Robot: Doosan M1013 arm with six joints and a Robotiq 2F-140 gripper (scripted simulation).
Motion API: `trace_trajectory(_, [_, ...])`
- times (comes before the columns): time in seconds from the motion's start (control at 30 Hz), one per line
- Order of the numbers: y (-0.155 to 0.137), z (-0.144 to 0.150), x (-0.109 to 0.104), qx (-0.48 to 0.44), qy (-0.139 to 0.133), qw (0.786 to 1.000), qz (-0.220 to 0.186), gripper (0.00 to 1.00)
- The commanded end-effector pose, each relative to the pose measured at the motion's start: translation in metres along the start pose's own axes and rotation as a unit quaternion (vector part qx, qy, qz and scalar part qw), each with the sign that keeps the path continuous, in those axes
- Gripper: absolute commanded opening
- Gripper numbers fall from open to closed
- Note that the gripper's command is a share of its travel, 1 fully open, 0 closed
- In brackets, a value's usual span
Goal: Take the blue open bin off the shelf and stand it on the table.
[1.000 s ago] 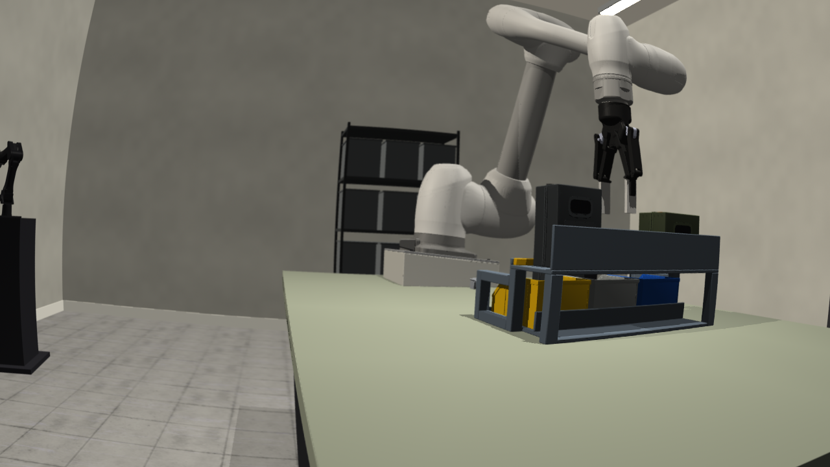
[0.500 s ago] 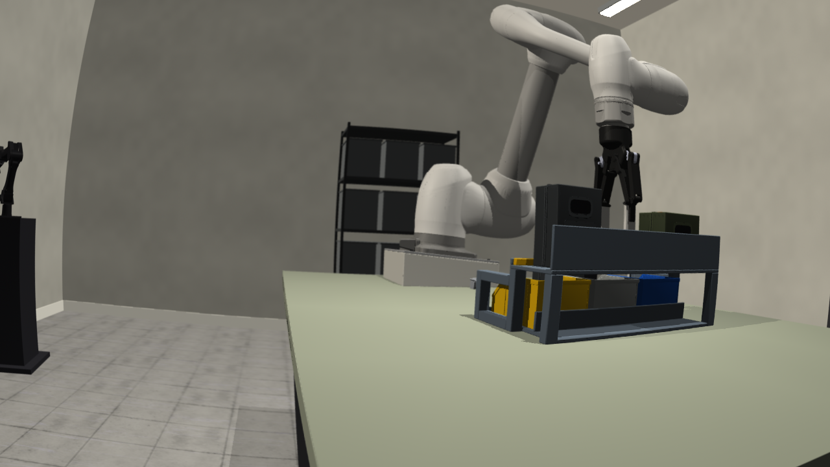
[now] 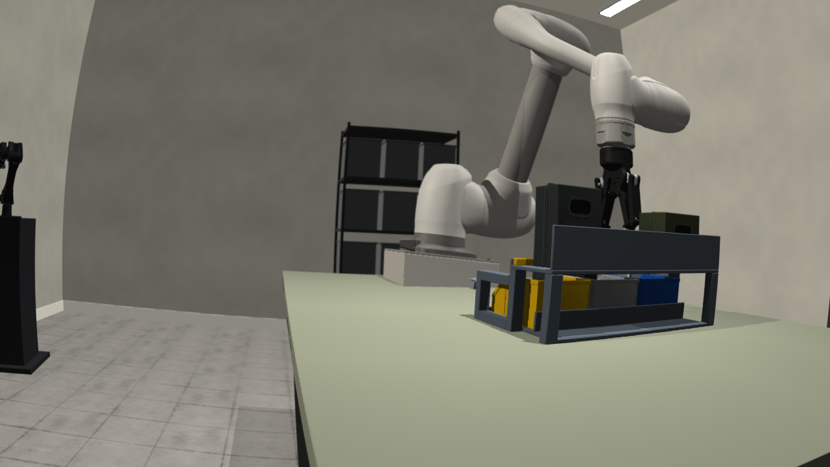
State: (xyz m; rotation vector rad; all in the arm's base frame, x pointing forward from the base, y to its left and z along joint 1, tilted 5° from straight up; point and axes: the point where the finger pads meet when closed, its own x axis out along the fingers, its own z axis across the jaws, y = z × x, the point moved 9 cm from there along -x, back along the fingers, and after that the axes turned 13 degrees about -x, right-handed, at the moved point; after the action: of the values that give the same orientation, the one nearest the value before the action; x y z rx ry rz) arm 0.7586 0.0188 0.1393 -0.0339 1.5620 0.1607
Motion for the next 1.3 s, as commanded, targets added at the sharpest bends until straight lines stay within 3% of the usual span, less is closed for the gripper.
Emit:
trace_trajectory(0.0, [0.000, 0.000, 0.000, 0.019, 0.000, 1.000, 0.000, 0.57])
trace_trajectory(0.2, [0.000, 0.000, -0.010, 0.019, 0.000, 1.000, 0.000, 0.57])
trace_trajectory(1.27, [0.000, 0.000, -0.016, 0.011, 0.000, 1.000, 0.000, 0.57])
